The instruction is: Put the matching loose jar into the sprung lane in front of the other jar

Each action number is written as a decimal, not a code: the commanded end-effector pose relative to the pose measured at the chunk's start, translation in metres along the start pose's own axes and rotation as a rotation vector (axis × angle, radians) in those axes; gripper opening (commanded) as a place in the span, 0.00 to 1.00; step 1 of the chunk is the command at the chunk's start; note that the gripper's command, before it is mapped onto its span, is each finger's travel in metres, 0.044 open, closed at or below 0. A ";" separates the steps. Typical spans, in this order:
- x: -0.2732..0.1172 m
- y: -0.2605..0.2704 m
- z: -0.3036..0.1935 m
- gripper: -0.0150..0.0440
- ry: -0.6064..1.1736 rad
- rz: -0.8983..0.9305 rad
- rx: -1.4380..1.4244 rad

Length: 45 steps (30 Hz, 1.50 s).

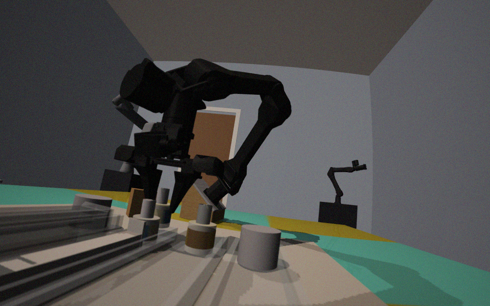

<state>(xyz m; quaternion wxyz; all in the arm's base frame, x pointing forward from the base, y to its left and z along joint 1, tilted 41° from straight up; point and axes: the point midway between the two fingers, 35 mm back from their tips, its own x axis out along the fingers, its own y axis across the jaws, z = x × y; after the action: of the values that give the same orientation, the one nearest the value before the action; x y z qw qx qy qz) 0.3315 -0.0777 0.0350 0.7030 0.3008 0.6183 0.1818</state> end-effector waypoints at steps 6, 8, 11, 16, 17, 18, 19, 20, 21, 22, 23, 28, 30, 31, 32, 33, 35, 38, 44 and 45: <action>-0.002 0.001 0.007 0.25 -0.021 0.005 -0.010; -0.002 0.001 0.008 0.25 -0.021 0.005 -0.011; -0.002 0.001 0.008 0.25 -0.021 0.005 -0.011; -0.001 0.001 0.008 0.25 -0.021 0.005 -0.011; 0.000 0.001 0.008 0.25 -0.021 0.005 -0.011; 0.000 0.001 0.008 0.25 -0.021 0.005 -0.011; 0.000 0.001 0.008 0.25 -0.021 0.005 -0.011; 0.000 0.001 0.008 0.25 -0.021 0.005 -0.011; 0.001 0.001 0.008 0.25 -0.021 0.005 -0.011; 0.001 0.001 0.008 0.25 -0.021 0.005 -0.011; 0.001 0.001 0.008 0.25 -0.021 0.005 -0.011; 0.003 0.001 0.008 0.25 -0.021 0.005 -0.011; 0.004 0.001 0.008 0.25 -0.021 0.005 -0.011; 0.004 0.001 0.008 0.25 -0.021 0.005 -0.011; 0.004 0.001 0.008 0.25 -0.021 0.005 -0.011; 0.005 0.001 0.008 0.25 -0.021 0.005 -0.011; 0.005 0.001 0.008 0.25 -0.021 0.005 -0.011; 0.006 0.001 0.008 0.25 -0.021 0.005 -0.011; 0.008 0.001 0.008 0.25 -0.021 0.005 -0.011; 0.008 0.001 0.008 0.25 -0.021 0.005 -0.011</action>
<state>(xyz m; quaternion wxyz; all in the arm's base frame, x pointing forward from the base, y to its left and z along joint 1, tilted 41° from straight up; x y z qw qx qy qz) 0.3364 -0.0741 0.0298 0.7056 0.2999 0.6160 0.1812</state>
